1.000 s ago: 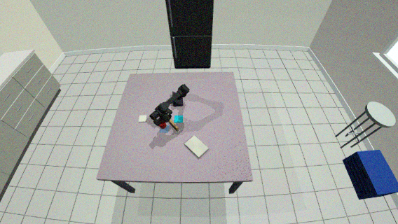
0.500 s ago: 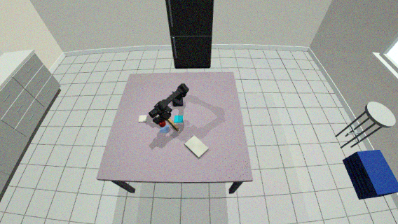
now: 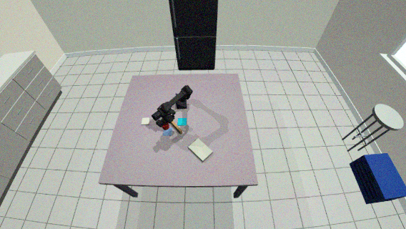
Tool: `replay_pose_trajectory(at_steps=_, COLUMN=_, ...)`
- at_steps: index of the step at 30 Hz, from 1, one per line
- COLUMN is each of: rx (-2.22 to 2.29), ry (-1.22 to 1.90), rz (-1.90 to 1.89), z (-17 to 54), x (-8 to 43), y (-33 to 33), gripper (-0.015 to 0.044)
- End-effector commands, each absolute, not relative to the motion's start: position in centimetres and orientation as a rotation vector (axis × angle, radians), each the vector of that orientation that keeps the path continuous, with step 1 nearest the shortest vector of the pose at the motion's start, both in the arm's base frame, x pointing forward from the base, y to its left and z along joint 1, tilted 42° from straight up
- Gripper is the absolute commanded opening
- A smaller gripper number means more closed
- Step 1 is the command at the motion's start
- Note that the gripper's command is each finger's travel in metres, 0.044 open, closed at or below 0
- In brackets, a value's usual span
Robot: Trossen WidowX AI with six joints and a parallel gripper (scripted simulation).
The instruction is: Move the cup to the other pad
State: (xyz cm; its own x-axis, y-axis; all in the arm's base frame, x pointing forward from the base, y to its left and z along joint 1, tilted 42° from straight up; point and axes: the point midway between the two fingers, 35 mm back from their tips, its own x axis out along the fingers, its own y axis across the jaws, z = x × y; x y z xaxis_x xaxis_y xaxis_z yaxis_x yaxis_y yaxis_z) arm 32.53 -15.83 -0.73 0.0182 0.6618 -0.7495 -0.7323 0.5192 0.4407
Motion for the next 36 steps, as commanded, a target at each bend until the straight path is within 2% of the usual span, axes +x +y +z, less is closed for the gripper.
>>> replay_pose_trajectory(at_steps=1, rx=-0.079, ry=1.112, rz=1.084, z=-0.7, x=32.5, y=-15.8, gripper=0.0)
replay_pose_trajectory(at_steps=36, rx=-0.082, ry=1.113, rz=1.088, z=2.2, x=29.3, y=-12.6, gripper=0.0)
